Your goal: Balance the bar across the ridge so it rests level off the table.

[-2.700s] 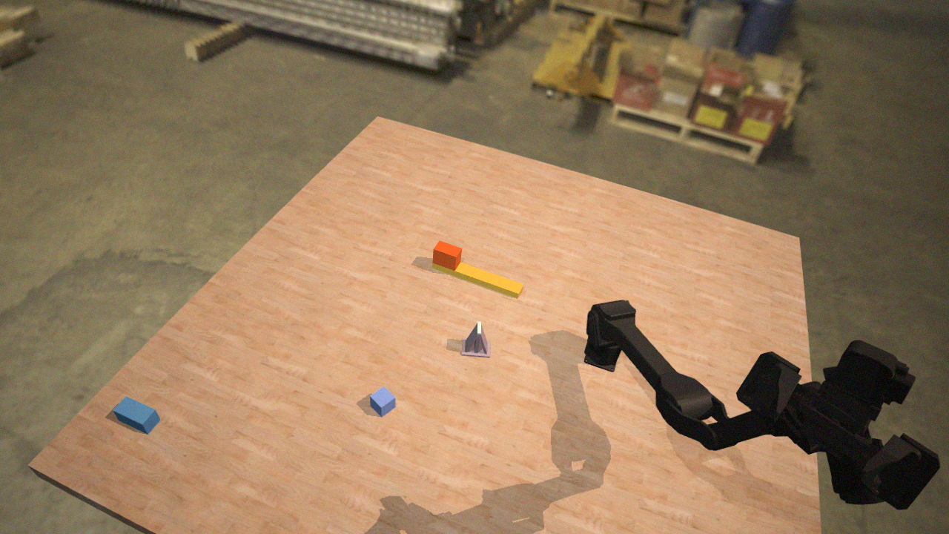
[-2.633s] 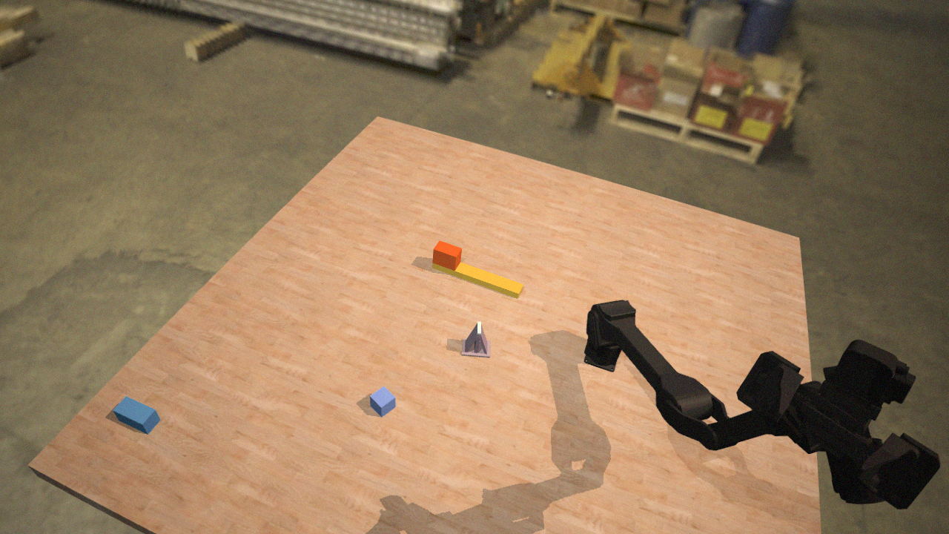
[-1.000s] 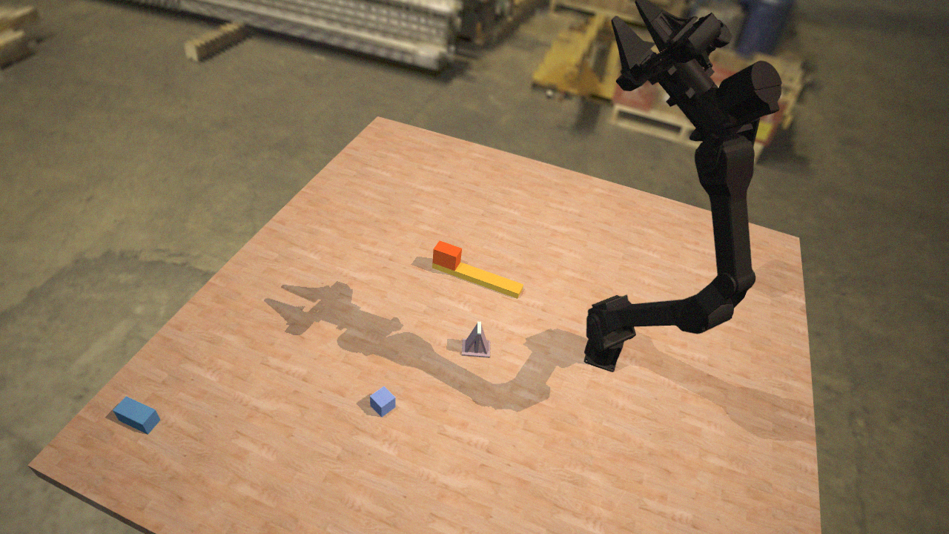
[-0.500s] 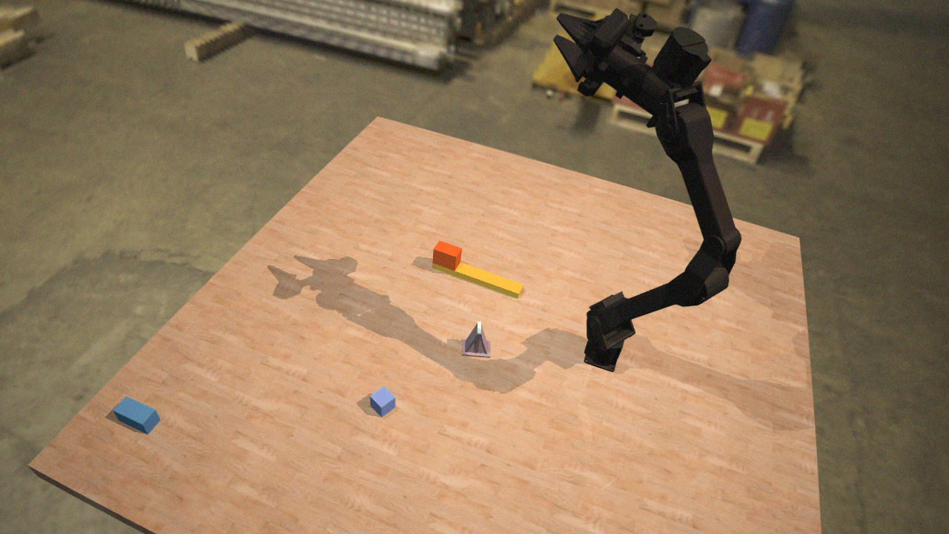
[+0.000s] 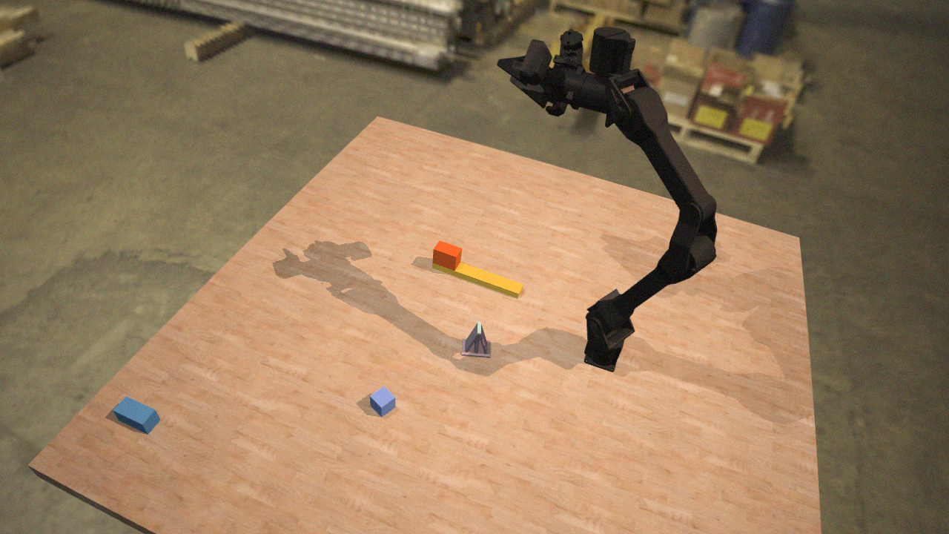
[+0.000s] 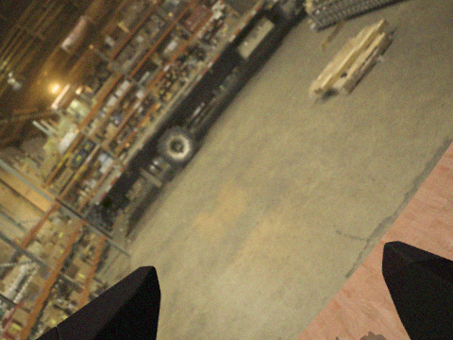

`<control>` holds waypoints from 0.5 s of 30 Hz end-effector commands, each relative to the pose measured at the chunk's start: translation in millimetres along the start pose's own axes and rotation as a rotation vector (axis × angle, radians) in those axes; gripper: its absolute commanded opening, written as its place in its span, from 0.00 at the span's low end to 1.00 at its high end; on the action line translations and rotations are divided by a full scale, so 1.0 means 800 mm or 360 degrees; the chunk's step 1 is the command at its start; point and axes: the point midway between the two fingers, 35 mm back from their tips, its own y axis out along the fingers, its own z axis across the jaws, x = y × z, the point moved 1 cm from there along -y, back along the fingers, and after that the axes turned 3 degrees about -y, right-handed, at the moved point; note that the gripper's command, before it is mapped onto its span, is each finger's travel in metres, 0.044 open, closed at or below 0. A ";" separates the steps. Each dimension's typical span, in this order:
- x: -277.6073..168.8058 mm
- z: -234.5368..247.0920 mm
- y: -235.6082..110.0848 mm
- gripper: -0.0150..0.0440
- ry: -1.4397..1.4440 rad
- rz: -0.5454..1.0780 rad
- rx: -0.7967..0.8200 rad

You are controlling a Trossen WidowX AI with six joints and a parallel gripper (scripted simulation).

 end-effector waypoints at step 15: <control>-0.144 -0.131 0.099 0.79 -0.0436 0.0836 -0.0516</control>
